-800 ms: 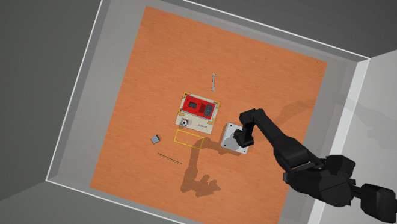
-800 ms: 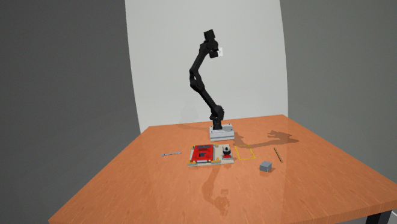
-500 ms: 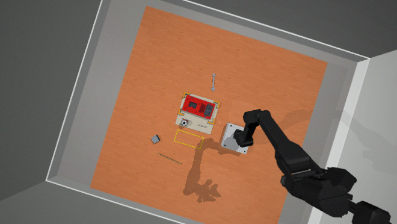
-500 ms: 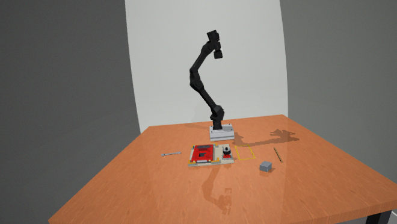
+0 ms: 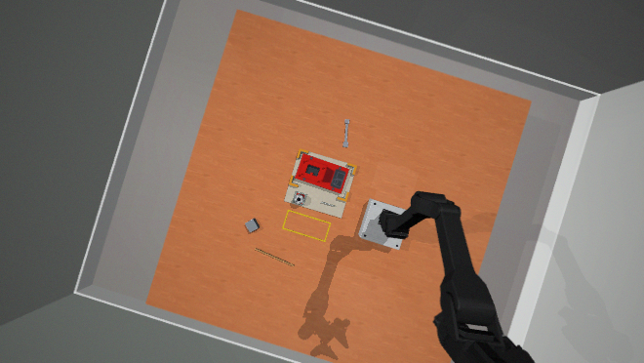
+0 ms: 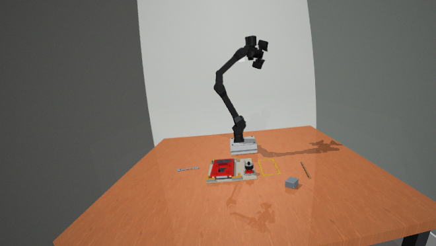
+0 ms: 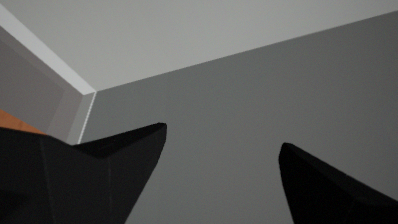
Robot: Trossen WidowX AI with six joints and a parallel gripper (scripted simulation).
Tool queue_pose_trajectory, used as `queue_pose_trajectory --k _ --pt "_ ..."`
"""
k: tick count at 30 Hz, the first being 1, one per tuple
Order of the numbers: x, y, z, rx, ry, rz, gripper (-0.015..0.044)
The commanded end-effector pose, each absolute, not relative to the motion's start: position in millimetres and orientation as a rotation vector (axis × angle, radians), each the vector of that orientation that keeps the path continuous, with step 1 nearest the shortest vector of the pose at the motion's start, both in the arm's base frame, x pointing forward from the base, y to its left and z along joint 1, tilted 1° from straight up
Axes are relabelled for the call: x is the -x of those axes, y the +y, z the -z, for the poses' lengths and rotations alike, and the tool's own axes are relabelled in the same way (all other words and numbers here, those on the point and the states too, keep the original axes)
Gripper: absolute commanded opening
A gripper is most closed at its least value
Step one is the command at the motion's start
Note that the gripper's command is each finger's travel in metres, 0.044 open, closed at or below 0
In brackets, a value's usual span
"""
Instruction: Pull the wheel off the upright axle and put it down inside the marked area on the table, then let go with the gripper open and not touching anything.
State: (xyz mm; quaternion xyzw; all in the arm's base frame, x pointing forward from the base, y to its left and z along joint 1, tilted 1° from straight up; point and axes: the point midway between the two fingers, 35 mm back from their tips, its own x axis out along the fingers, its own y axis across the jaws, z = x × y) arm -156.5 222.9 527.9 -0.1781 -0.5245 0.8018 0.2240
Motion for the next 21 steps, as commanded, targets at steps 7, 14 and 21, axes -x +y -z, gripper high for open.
queue_pose_trajectory --k 7,14,21 --pt "79.7 315.7 -468.8 0.713 -0.804 -2.137 0.03" --pt "0.5 354.8 -416.6 0.772 -0.337 -1.985 0.03" --pt "-89.0 367.0 -364.4 0.761 0.079 -1.757 0.03"
